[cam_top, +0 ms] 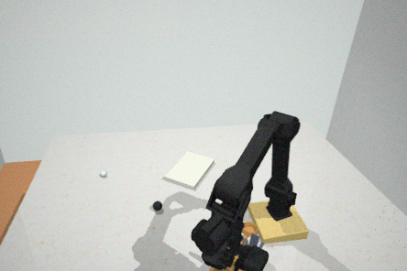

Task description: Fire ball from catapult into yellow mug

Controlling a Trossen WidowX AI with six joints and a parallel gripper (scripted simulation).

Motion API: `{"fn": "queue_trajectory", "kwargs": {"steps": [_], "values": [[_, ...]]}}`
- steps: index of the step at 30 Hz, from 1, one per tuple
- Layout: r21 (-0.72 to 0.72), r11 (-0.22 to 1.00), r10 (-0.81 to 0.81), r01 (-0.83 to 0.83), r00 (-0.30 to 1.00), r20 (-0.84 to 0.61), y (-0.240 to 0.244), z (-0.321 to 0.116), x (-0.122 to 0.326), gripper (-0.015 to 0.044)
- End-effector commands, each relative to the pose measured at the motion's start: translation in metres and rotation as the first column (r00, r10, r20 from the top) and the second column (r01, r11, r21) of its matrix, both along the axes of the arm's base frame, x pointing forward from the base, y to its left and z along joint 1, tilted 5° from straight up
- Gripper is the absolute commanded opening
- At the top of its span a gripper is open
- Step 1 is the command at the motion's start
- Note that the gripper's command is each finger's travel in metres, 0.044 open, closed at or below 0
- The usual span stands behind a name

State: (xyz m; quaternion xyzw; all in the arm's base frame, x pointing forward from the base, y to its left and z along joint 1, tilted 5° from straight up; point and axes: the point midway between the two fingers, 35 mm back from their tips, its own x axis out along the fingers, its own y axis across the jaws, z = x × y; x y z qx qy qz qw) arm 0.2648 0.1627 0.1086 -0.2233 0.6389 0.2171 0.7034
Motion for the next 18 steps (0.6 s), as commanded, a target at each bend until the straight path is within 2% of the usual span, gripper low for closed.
{"fn": "queue_trajectory", "kwargs": {"steps": [1,6,18], "values": [[-0.005,0.992,0.125,-0.125,0.992,0.014,0.045,0.004,-0.024,0.0000],[-0.012,0.971,0.239,-0.239,0.971,0.018,0.086,0.003,-0.057,0.0000],[-0.012,0.971,0.240,-0.240,0.971,0.018,0.089,-0.009,-0.057,0.0000]]}}
